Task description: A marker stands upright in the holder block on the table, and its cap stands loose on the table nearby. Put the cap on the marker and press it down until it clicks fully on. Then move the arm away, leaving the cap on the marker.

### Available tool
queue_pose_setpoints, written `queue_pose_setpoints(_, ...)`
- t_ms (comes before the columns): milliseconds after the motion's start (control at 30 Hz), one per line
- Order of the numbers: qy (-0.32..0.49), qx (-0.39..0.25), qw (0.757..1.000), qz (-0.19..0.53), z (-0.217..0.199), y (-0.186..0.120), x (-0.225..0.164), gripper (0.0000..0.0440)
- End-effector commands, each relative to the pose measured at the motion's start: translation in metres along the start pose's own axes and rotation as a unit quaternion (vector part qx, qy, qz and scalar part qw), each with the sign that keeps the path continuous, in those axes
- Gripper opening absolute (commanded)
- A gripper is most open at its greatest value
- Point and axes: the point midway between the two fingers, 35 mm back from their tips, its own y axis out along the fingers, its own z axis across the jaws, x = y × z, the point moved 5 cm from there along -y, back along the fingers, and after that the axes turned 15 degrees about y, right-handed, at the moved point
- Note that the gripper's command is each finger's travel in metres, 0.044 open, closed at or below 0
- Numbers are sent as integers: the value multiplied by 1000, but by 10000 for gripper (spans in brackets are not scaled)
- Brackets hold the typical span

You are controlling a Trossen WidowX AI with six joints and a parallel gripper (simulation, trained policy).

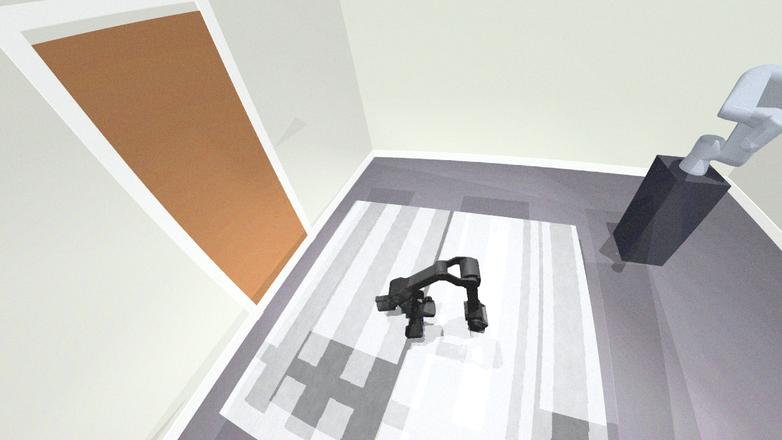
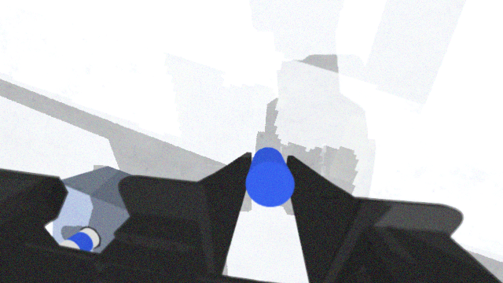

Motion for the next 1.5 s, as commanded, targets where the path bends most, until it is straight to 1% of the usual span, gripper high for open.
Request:
queue_pose_setpoints(0,-5,-1,1000,21,0,-7,0,44)
queue_pose_setpoints(233,3,-3,998,58,4,-30,-4,45)
queue_pose_setpoints(467,13,-13,996,91,9,-57,-8,34)
queue_pose_setpoints(800,41,-29,992,119,22,-90,-14,34)
queue_pose_setpoints(1133,78,-41,988,124,42,-112,-25,28)
queue_pose_setpoints(1467,131,-46,983,119,74,-124,-36,18)
